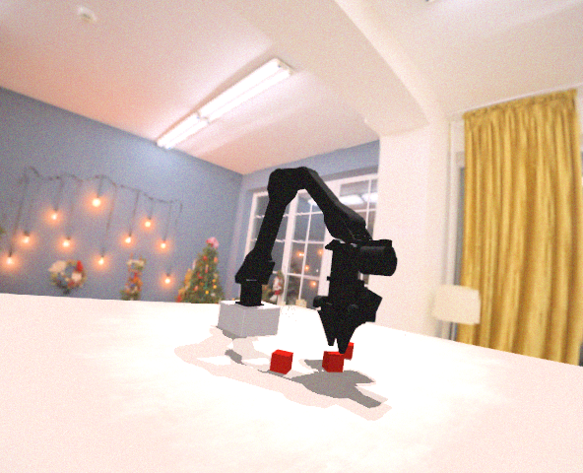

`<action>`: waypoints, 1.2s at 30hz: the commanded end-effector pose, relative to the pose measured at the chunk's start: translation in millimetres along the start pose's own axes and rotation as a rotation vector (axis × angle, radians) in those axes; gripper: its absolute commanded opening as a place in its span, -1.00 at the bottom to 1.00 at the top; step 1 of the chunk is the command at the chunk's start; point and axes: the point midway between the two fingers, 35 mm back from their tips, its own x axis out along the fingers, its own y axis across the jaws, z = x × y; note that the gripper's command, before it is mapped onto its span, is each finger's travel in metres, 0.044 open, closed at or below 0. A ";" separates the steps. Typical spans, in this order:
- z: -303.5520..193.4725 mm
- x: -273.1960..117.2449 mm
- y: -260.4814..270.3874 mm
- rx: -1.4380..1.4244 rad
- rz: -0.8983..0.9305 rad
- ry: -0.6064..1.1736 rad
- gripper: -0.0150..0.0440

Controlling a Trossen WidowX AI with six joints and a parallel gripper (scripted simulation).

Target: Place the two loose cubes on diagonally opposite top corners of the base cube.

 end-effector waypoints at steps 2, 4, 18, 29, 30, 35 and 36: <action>-1.1 10.6 3.3 -0.005 0.012 0.003 0.41; -1.2 13.8 3.4 -0.005 0.012 0.003 0.41; -1.5 26.0 4.0 -0.005 0.012 0.003 -0.04; 0.0 9.5 1.1 -0.005 0.011 0.003 -0.14; 0.2 6.5 0.6 -0.005 0.011 0.003 -0.14; 1.1 -8.9 -1.2 -0.005 0.011 0.002 -0.14; 1.2 -12.0 -1.5 -0.005 0.011 0.002 -0.14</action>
